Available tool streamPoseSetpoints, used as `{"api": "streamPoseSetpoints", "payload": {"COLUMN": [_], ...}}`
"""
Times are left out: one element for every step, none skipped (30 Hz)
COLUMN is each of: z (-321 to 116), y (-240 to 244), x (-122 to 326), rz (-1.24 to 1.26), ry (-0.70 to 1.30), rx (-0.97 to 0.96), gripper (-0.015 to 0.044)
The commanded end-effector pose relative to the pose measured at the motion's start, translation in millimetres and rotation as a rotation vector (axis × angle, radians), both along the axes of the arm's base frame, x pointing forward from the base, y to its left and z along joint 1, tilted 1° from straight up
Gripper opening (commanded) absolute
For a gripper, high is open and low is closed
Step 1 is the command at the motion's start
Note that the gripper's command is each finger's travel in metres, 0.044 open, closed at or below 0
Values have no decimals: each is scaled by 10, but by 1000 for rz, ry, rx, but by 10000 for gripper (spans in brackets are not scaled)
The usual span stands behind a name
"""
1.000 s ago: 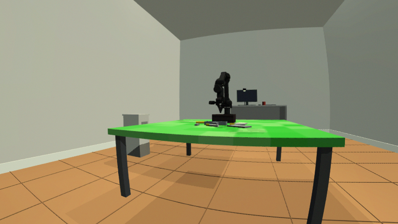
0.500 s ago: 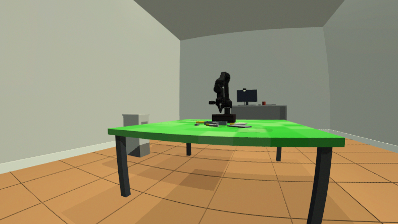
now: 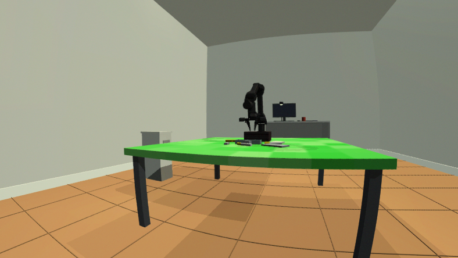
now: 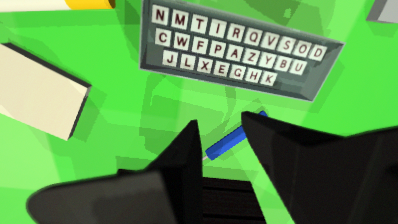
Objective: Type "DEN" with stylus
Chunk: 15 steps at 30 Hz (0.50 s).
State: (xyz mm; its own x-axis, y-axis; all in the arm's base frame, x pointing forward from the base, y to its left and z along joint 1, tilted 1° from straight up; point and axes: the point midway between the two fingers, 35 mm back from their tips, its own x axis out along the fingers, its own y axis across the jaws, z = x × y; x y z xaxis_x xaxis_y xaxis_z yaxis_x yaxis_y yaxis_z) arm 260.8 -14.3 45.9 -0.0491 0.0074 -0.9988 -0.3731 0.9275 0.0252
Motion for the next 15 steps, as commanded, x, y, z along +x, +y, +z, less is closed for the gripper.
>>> {"api": "streamPoseSetpoints", "payload": {"z": [-65, -80, -95, -109, -122, -135, -148, -160, -172, -183, -194, -204, -214, -222, -228], "y": [-118, -145, -172, -198, -223, -248, -272, -292, -311, -330, -348, -365, -382, -397, -408], "x": [-88, -111, -134, -158, -182, -206, -231, -256, -282, -308, -334, -359, -385, -409, -426], "rz": [357, 439, 522, 604, 686, 767, 849, 930, 1011, 1092, 1172, 1252, 1324, 1370, 1420], "ry": [62, 74, 85, 94, 102, 108, 113, 116, 116, 115, 112, 106, 99, 95, 87], "rx": [63, 81, 100, 121, 143, 167, 192, 218, 246, 274, 303, 333, 363, 388, 408], "gripper": [150, 150, 150, 150, 150, 150, 150, 150, 150, 150, 150, 150, 150, 150, 150]}}
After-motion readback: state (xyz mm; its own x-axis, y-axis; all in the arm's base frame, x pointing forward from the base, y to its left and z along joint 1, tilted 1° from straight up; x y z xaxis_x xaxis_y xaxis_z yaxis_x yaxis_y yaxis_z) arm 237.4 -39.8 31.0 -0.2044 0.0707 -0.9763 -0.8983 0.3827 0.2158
